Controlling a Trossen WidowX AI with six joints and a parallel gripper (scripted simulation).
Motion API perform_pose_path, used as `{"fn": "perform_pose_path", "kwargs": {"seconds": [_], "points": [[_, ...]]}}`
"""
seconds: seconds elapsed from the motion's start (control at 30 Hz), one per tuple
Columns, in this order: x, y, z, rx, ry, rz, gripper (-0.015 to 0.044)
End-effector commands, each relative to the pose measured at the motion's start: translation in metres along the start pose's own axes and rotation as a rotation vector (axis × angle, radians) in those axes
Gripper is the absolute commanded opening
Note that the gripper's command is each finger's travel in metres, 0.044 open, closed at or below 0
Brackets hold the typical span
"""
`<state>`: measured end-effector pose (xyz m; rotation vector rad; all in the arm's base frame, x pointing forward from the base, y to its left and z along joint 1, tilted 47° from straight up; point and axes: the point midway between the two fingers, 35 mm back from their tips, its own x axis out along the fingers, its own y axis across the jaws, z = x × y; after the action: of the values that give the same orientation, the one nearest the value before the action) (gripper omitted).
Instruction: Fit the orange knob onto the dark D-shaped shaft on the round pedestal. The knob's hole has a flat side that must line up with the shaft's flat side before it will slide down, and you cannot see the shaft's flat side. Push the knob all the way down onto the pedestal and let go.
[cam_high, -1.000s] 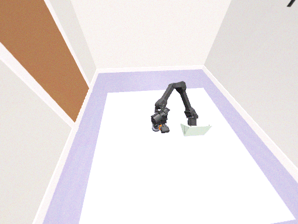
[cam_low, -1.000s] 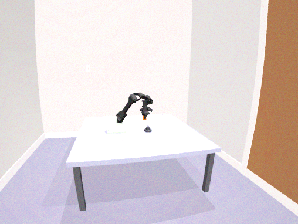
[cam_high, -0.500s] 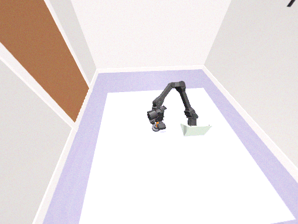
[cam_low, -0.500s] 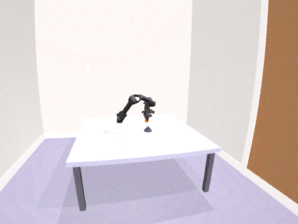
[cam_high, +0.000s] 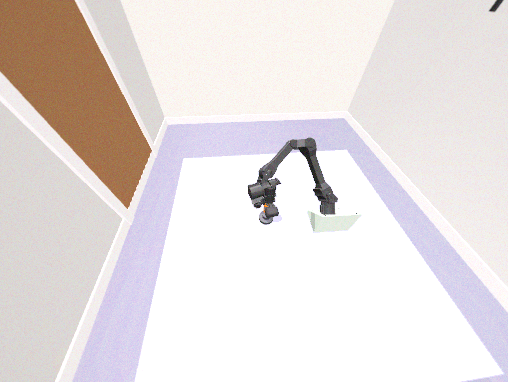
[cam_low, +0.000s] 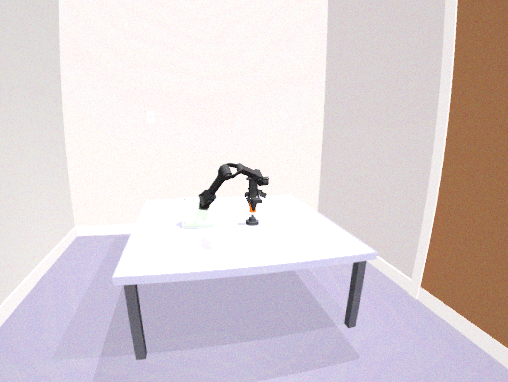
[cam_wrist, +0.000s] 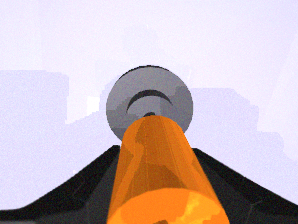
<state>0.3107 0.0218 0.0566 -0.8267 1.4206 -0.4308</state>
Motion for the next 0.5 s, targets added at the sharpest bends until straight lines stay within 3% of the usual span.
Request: {"fn": "perform_pose_path", "kwargs": {"seconds": [0.0,0.2,0.47], "points": [[0.005,-0.001,0.000,-0.006,-0.005,-0.003,0.0000],[0.022,-0.001,0.000,-0.006,-0.005,-0.004,0.0000],[0.018,0.000,0.001,0.003,-0.005,-0.004,0.0000]]}}
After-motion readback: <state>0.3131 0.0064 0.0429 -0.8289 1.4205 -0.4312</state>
